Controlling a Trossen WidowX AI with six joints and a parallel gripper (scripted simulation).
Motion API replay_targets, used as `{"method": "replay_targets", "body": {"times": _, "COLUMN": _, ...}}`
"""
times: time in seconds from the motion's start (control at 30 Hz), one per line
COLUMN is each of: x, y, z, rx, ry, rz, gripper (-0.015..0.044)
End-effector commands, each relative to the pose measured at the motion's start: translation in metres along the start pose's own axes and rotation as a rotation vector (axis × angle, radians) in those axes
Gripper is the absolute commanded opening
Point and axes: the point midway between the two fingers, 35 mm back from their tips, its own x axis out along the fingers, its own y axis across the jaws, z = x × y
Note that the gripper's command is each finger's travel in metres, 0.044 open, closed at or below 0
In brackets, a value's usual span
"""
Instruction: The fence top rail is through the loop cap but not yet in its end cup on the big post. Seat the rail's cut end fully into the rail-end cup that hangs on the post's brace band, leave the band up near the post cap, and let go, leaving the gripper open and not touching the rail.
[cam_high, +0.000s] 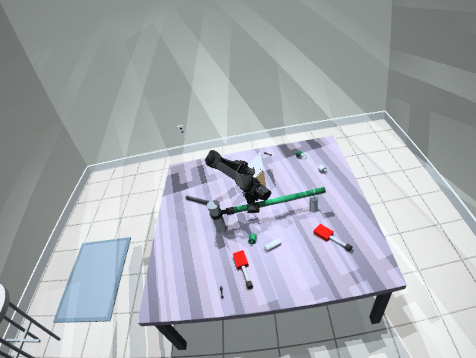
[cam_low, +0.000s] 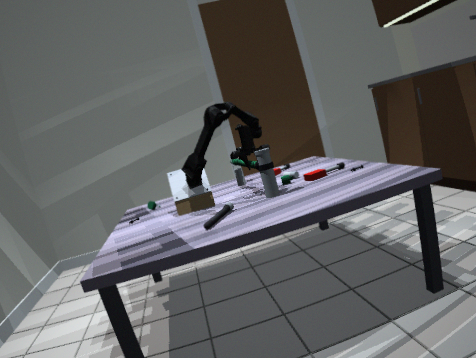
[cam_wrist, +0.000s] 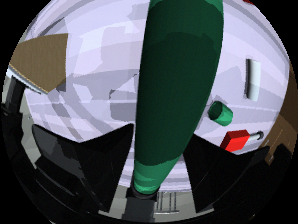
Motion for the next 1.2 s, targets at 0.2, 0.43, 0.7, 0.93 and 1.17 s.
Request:
{"method": "replay_targets", "body": {"times": 0.2, "x": -0.027, "y": 0.000, "z": 0.017, "rx": 0.000, "ry": -0.005, "rz": 0.001, "gripper": 0.0440}}
{"method": "replay_targets", "body": {"times": 0.43, "x": -0.048, "y": 0.003, "z": 0.029, "rx": 0.000, "ry": -0.003, "rz": 0.003, "gripper": 0.0440}}
{"method": "replay_targets", "body": {"times": 0.7, "x": -0.086, "y": 0.005, "z": 0.028, "rx": -0.103, "ry": -0.005, "rz": -0.038, "gripper": 0.0440}}
{"method": "replay_targets", "body": {"times": 0.93, "x": -0.086, "y": 0.005, "z": 0.028, "rx": -0.103, "ry": -0.005, "rz": -0.038, "gripper": 0.0440}}
{"method": "replay_targets", "body": {"times": 1.17, "x": -0.086, "y": 0.005, "z": 0.028, "rx": -0.103, "ry": -0.005, "rz": -0.038, "gripper": 0.0440}}
